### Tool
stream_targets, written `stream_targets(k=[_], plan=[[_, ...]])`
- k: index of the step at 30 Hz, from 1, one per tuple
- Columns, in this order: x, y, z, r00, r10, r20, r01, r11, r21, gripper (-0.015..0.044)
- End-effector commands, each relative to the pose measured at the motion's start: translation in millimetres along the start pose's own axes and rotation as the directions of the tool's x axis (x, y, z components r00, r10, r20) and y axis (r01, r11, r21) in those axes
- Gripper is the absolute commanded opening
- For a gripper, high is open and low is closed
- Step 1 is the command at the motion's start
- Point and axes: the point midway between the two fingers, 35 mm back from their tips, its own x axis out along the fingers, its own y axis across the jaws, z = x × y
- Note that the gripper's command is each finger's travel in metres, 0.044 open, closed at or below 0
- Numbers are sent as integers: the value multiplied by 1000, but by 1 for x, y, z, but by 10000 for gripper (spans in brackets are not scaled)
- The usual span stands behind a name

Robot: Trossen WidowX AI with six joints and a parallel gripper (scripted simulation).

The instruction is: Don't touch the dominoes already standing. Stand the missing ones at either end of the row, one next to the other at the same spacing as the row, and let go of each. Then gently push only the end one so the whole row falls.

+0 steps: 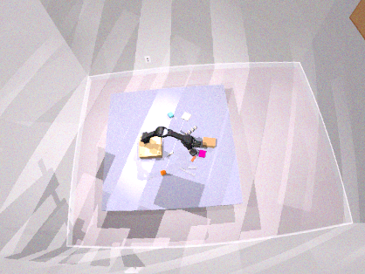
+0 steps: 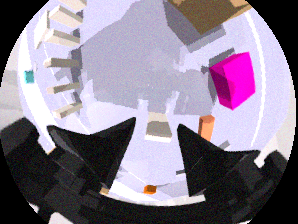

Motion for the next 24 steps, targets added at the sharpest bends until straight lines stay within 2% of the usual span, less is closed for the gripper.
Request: stream_targets(k=[1, 3, 14, 21, 24], plan=[[1, 0, -1, 1000, -1, -3, 1, 1000, -3, 151], [1, 0, -1, 1000, -1, -3, 1, 1000, -3, 107], [-5, 0, 3, 1000, -8, 29, 7, 999, 33, 107], [-115, -3, 4, 1000, -2, 11, 2, 1000, 11, 107], [-136, 0, 1, 1000, 1, 1, -1, 1000, 0, 107]])
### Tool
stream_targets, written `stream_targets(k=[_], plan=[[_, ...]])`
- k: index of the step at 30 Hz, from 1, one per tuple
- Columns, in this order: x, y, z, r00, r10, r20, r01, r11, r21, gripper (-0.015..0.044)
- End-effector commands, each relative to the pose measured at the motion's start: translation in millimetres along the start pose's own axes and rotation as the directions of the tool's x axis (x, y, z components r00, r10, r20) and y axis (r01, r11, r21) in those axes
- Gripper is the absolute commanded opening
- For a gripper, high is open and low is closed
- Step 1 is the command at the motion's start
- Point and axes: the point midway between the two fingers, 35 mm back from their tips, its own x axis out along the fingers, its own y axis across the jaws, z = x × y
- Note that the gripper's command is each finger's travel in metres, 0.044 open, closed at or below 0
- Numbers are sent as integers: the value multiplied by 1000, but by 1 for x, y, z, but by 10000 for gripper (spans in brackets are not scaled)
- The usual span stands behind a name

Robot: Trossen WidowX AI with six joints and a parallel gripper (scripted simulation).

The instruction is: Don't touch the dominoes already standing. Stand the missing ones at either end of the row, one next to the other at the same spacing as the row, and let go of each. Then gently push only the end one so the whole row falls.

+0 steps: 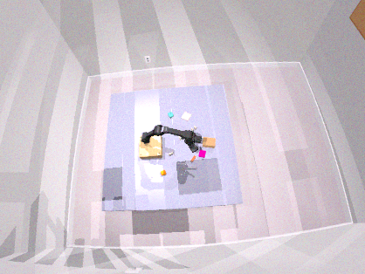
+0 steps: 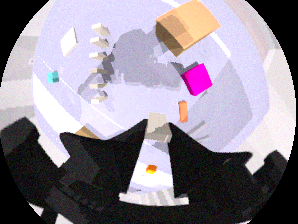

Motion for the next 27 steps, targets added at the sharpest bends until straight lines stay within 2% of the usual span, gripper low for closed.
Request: stream_targets(k=[1, 10, 23, 27], plan=[[-32, 4, -5, 1000, 3, -15, -3, 1000, -16, 107], [-33, 11, -5, 1000, 3, -15, -3, 1000, -16, 107], [-33, 147, -42, 1000, 13, -21, -13, 1000, -24, 107], [-31, 154, -46, 1000, 13, -21, -14, 1000, -24, 107]])
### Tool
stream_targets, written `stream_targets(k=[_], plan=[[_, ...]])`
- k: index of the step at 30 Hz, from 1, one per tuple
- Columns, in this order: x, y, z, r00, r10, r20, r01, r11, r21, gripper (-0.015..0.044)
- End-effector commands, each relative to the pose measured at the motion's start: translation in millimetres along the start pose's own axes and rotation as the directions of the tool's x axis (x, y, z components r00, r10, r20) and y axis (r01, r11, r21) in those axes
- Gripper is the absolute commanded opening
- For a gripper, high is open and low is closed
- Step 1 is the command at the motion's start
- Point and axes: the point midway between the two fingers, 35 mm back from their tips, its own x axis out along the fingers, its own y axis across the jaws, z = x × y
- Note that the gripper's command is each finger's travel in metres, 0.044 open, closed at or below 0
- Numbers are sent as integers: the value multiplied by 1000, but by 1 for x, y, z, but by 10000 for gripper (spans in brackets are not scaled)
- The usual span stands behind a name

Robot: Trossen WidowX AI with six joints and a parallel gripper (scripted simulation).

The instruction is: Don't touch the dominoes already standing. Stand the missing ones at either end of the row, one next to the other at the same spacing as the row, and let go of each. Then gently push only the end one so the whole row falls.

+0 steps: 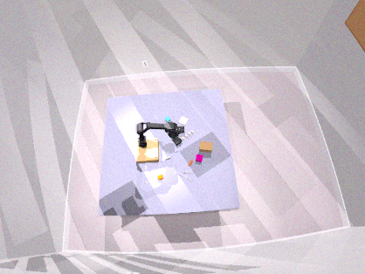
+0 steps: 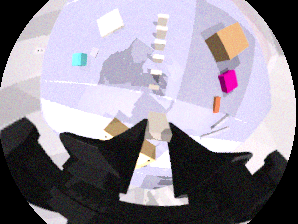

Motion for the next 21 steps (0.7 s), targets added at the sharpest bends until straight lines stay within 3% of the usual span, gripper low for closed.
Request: stream_targets(k=[1, 21], plan=[[5, 10, -7, 1000, 3, -2, -3, 1000, 11, 107], [108, 7, -2, 1000, 3, -2, -3, 1000, 11, 107]])
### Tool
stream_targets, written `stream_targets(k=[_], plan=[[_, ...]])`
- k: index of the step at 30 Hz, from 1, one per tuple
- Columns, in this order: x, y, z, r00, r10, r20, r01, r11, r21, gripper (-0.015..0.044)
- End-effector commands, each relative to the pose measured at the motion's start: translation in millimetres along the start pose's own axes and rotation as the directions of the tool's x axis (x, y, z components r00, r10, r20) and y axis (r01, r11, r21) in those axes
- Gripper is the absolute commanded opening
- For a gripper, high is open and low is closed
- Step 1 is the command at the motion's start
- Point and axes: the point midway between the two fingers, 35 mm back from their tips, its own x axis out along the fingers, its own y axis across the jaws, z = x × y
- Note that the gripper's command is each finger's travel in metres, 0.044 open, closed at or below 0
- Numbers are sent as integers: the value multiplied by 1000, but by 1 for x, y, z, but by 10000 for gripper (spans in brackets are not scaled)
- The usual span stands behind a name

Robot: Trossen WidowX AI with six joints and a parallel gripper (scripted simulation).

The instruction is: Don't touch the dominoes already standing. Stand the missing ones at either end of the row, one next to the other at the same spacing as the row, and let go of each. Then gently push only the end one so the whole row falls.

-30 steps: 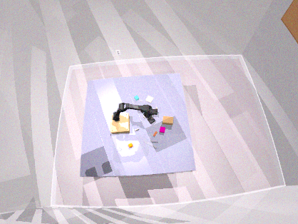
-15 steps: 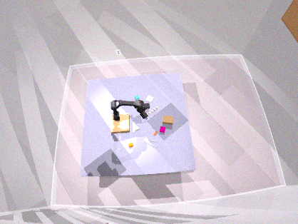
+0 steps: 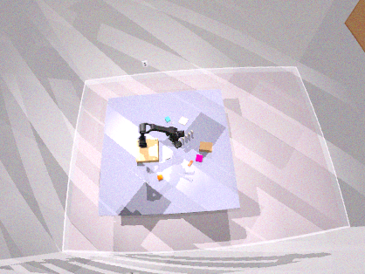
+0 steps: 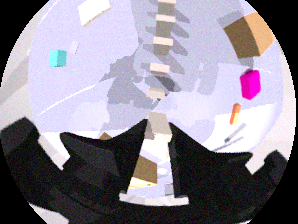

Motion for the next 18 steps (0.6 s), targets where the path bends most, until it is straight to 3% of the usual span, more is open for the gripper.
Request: stream_targets(k=[1, 6, 18], plan=[[27, 3, -4, 1000, 7, -8, -7, 1000, -3, 107], [50, 6, -9, 1000, 7, -8, -7, 1000, -3, 107], [51, 6, -9, 1000, 7, -8, -7, 1000, -3, 107]])
